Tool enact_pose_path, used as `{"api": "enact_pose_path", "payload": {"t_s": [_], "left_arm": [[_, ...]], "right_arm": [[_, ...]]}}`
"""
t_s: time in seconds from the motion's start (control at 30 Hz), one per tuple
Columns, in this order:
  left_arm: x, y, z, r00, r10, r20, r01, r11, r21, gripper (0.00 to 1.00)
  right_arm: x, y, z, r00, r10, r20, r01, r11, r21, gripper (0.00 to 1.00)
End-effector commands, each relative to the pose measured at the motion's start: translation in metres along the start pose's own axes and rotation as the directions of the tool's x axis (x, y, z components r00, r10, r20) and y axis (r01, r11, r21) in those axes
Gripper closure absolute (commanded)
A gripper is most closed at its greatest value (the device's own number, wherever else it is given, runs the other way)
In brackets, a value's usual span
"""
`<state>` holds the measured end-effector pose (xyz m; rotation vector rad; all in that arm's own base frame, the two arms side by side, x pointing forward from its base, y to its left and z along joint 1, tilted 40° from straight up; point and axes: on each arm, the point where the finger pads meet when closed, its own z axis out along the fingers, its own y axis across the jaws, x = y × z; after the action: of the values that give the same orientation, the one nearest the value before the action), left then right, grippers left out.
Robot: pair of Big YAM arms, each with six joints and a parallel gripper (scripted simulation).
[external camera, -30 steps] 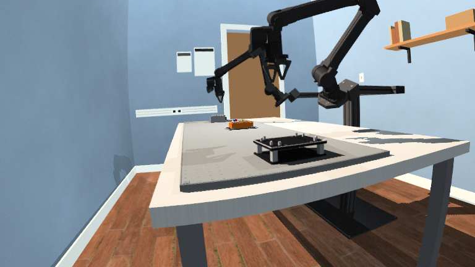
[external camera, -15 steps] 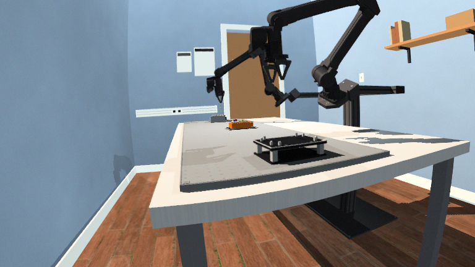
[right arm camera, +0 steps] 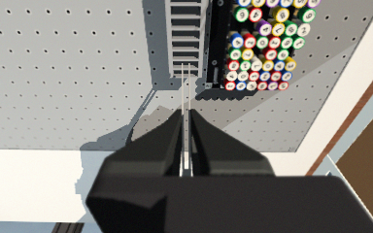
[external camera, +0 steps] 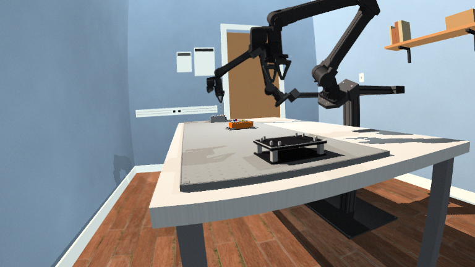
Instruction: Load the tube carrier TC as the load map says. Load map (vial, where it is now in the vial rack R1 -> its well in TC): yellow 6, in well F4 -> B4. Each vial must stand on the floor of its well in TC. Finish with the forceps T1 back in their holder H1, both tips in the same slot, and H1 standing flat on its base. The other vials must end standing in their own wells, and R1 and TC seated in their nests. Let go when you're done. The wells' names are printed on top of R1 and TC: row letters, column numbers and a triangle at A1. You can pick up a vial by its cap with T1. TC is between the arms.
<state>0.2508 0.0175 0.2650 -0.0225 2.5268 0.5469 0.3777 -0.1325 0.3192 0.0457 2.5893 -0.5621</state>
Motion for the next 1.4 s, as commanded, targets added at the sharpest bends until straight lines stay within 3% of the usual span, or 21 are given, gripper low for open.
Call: {"api": "enact_pose_path", "payload": {"t_s": [0.0, 0.27, 0.47, 0.57, 0.6, 0.97, 1.37], "left_arm": [[-0.010, 0.001, -0.009, 0.999, -0.021, 0.024, 0.021, 1.000, 0.004, 0.00], [-0.010, 0.001, -0.009, 0.999, -0.021, 0.024, 0.021, 1.000, 0.004, 0.00], [-0.010, 0.001, -0.009, 0.999, -0.021, 0.024, 0.021, 1.000, 0.004, 0.00], [-0.010, 0.001, -0.009, 0.999, -0.021, 0.024, 0.021, 1.000, 0.004, 0.00], [-0.010, 0.001, -0.009, 0.999, -0.021, 0.024, 0.021, 1.000, 0.004, 0.00], [-0.010, 0.001, -0.009, 0.999, -0.021, 0.024, 0.021, 1.000, 0.004, 0.00], [-0.010, 0.001, -0.009, 0.999, -0.021, 0.024, 0.021, 1.000, 0.004, 0.00]], "right_arm": [[-0.023, -0.007, -0.028, 0.998, 0.016, 0.069, -0.016, 1.000, 0.009, 0.93], [-0.024, -0.007, -0.028, 0.997, 0.016, 0.071, -0.017, 1.000, 0.010, 0.93], [-0.029, -0.005, -0.015, 0.998, 0.005, 0.067, -0.005, 1.000, 0.007, 0.93], [-0.028, -0.006, -0.016, 0.998, 0.006, 0.069, -0.006, 1.000, 0.009, 0.93], [-0.028, -0.011, -0.027, 0.996, 0.013, 0.093, -0.015, 1.000, 0.016, 0.93], [-0.005, -0.006, 0.003, 1.000, 0.005, 0.024, -0.005, 1.000, 0.009, 0.93], [-0.007, -0.008, 0.003, 0.999, 0.008, 0.033, -0.008, 1.000, 0.012, 0.93]]}}
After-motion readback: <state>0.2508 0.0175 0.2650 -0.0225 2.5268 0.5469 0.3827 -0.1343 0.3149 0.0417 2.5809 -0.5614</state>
